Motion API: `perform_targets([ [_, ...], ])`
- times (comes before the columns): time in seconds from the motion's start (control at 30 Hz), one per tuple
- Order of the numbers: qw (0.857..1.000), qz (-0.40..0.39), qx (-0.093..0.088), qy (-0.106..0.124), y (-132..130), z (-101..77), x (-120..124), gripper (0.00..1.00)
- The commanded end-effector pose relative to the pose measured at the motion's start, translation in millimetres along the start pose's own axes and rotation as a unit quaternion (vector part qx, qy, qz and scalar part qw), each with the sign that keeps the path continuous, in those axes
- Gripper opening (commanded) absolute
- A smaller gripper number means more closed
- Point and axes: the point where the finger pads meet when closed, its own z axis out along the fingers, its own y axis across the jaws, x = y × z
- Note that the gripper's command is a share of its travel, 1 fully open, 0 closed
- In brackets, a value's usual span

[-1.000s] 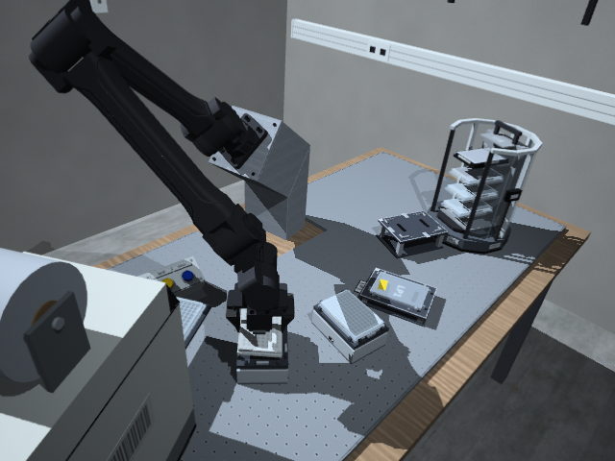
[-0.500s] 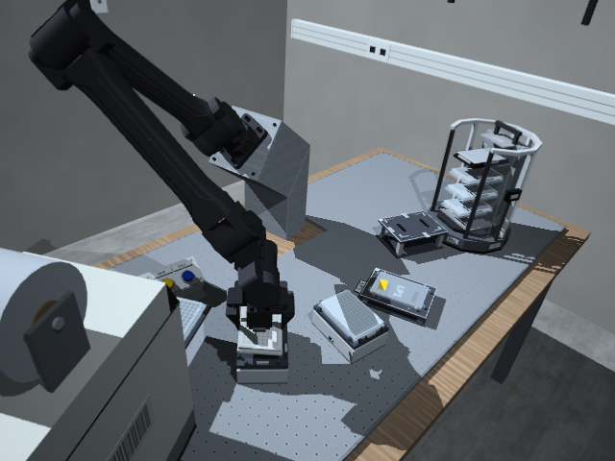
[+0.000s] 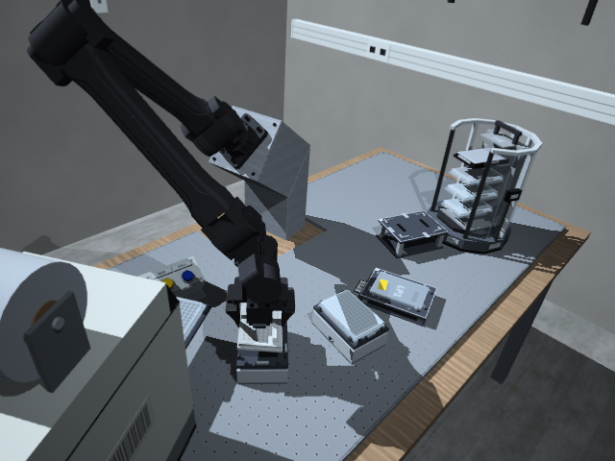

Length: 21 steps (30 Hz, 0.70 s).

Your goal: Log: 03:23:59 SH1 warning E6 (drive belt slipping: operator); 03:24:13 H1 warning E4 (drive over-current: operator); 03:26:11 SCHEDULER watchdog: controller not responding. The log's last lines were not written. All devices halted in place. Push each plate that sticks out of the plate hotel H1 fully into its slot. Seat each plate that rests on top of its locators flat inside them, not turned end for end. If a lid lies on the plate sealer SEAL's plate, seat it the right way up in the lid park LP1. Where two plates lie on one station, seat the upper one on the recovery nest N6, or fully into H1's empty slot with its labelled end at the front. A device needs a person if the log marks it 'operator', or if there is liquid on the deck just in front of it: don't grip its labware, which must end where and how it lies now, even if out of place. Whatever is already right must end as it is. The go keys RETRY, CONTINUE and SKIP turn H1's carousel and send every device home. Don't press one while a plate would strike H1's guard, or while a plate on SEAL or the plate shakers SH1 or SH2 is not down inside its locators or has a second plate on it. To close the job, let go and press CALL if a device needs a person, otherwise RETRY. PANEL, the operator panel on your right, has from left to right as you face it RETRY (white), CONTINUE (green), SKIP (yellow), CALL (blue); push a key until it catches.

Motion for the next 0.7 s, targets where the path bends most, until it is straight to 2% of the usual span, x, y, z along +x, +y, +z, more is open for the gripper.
perform_targets([
  [0.0, 1.000, 0.001, -0.006, -0.011, 2.6, -13.7, -5.7, 0.84],
  [0.67, 1.000, 0.000, -0.006, -0.012, 2.2, -13.9, -7.1, 0.84],
])
